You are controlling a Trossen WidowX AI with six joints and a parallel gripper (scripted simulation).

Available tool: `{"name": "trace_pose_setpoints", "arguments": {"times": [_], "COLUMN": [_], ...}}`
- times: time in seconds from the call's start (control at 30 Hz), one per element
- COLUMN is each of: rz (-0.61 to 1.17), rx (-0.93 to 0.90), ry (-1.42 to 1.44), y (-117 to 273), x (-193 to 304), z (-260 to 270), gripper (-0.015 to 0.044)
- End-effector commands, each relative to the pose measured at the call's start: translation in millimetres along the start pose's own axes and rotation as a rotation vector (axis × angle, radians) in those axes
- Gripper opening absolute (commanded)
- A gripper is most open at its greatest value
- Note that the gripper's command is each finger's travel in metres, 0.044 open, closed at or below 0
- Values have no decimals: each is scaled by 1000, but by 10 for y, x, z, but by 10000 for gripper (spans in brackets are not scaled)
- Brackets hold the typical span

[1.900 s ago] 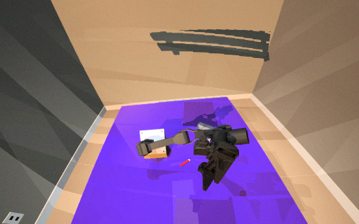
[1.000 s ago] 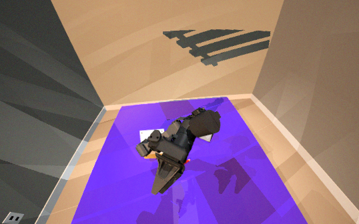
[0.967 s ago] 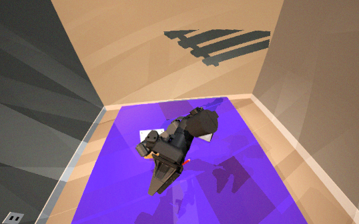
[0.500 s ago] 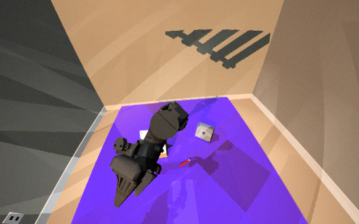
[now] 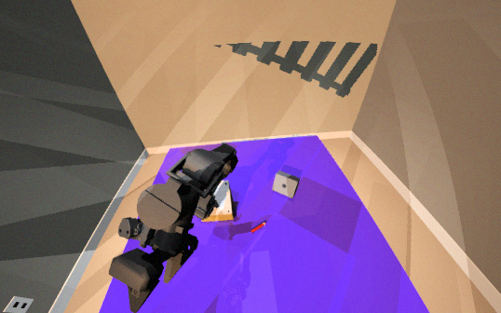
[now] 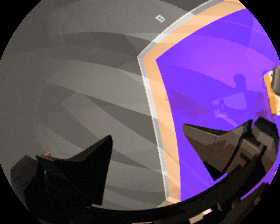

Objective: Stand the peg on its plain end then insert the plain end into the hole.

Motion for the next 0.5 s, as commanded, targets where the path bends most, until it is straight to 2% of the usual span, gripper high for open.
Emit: {"name": "trace_pose_setpoints", "arguments": {"times": [0.0, 0.47], "rz": [24, 148], "rx": [53, 221], "ry": [36, 185], "y": [-175, -734], "x": [-88, -189], "z": [-56, -334], "gripper": [440, 440]}}
Point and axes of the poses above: the point midway between the two fingers, 35 mm back from their tips, its own y axis back along the fingers, its own z axis across the jaws, x = y × z, the point moved 1 cm from there along y, back along the fingers, and after that the axes turned 1 degree about y, right-handed, at the moved point
